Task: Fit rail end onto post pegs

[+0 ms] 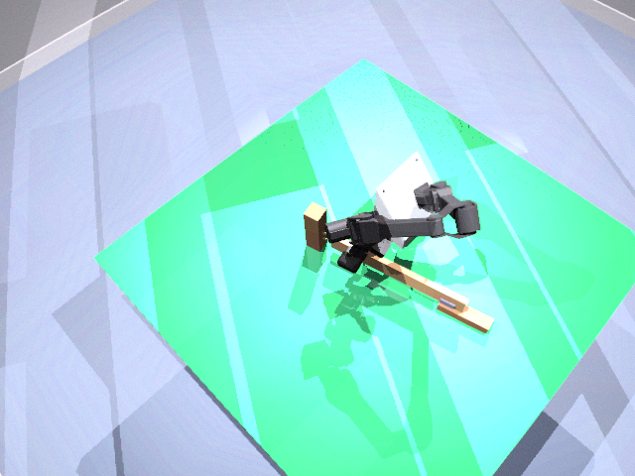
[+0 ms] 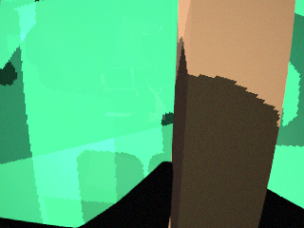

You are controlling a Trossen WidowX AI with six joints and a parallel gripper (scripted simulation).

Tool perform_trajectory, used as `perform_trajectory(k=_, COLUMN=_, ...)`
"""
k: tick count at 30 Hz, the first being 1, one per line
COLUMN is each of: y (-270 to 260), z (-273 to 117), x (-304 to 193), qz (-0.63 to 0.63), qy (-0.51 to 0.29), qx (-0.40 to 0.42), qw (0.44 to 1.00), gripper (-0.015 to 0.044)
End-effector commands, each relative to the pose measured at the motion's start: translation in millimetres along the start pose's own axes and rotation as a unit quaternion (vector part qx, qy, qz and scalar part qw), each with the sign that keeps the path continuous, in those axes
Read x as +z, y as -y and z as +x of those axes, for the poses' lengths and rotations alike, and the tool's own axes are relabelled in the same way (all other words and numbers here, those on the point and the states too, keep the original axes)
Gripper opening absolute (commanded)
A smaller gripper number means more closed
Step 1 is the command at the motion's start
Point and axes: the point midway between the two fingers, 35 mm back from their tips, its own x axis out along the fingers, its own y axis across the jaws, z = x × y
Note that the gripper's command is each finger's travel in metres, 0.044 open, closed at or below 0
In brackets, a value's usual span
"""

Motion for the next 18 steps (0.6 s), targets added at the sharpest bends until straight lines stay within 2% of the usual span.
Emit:
perform_trajectory(k=1, y=0.6, z=-1.2, x=-3.0, qz=-0.001, qy=-0.002, qx=-0.002, qw=1.000, gripper=0.0000)
perform_trajectory(k=18, y=0.6, z=-2.1, x=-7.8, qz=-0.001, qy=-0.003, qx=-0.002, qw=1.000, gripper=0.0000)
